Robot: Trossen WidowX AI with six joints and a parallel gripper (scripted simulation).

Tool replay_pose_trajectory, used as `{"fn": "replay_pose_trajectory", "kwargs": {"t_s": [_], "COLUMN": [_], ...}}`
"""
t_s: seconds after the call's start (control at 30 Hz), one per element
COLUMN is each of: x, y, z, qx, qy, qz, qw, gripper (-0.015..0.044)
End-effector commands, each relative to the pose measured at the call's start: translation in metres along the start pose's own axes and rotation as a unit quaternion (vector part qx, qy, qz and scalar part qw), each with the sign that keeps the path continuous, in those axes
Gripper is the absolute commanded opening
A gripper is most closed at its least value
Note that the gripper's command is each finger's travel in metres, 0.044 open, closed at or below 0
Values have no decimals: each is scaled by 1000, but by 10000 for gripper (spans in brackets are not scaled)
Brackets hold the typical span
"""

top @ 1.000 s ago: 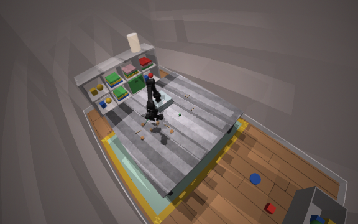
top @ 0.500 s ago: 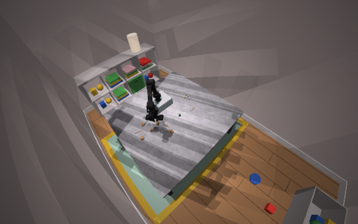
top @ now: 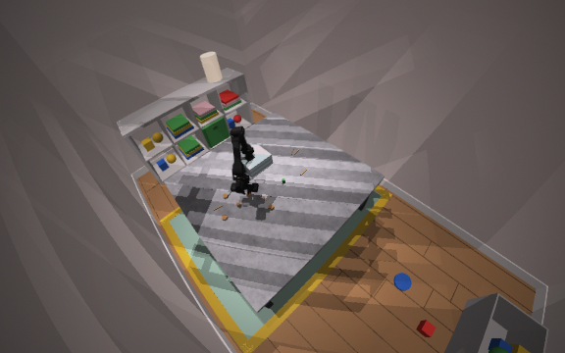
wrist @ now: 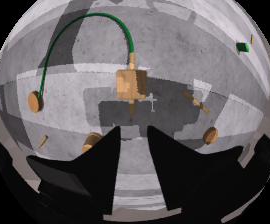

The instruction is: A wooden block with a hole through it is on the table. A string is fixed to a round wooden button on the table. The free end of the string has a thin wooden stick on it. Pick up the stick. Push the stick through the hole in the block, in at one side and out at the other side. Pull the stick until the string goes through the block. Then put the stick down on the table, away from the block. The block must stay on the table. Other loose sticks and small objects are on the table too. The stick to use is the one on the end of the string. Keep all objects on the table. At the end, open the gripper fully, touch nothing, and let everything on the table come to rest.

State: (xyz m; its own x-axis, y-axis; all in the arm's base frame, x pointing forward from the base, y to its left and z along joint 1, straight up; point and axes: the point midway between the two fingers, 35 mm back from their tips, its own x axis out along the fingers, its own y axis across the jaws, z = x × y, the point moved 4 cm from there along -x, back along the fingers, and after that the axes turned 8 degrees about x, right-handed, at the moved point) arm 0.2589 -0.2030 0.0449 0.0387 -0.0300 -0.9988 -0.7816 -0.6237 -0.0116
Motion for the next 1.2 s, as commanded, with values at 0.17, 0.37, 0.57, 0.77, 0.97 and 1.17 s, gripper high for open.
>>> {"fn": "replay_pose_trajectory", "kwargs": {"t_s": [0.17, 0.37, 0.57, 0.77, 0.97, 1.17], "x": [20, 30, 40, 49, 52, 52], "y": [1, 1, 1, 1, 1, 1], "z": [4, 4, 5, 7, 7, 7], "qx": [-3, -3, -3, -3, -3, -3], "qy": [-8, -8, -8, -8, -8, -8], "qz": [1, 1, 1, 1, 1, 1], "qw": [1000, 1000, 1000, 1000, 1000, 1000], "gripper": [120, 120, 120, 120, 120, 120]}}
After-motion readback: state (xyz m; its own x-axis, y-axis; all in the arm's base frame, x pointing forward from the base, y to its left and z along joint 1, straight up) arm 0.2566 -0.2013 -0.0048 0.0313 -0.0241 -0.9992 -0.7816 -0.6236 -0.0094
